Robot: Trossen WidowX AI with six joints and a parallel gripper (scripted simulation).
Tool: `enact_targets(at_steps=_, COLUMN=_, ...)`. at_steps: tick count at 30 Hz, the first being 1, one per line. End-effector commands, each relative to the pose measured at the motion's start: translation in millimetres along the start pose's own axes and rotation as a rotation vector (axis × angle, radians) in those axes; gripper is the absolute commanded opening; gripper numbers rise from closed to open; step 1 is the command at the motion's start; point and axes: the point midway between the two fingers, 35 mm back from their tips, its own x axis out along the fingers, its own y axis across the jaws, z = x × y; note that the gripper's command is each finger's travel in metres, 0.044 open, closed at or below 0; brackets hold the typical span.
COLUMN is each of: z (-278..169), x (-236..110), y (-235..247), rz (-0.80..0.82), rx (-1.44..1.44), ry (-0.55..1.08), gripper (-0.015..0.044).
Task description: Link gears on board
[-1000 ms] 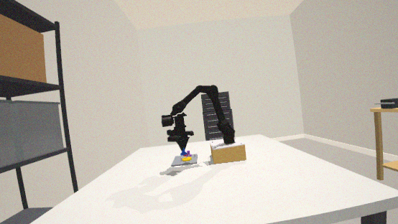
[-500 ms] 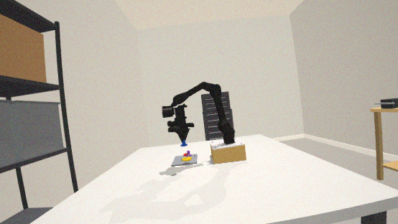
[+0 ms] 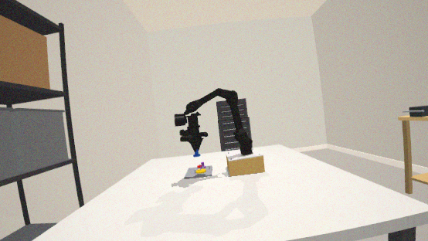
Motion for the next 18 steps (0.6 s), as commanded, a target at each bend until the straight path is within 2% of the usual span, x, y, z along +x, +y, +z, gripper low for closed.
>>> enact_targets(at_steps=1, z=5.9, x=6.1, y=-6.8, rz=-0.002, rx=-0.001, ry=0.006, gripper=0.0)
enact_targets(at_steps=18, z=32.0, x=24.7, y=-35.3, rz=-0.006, rx=0.0, ry=0.003, gripper=0.0)
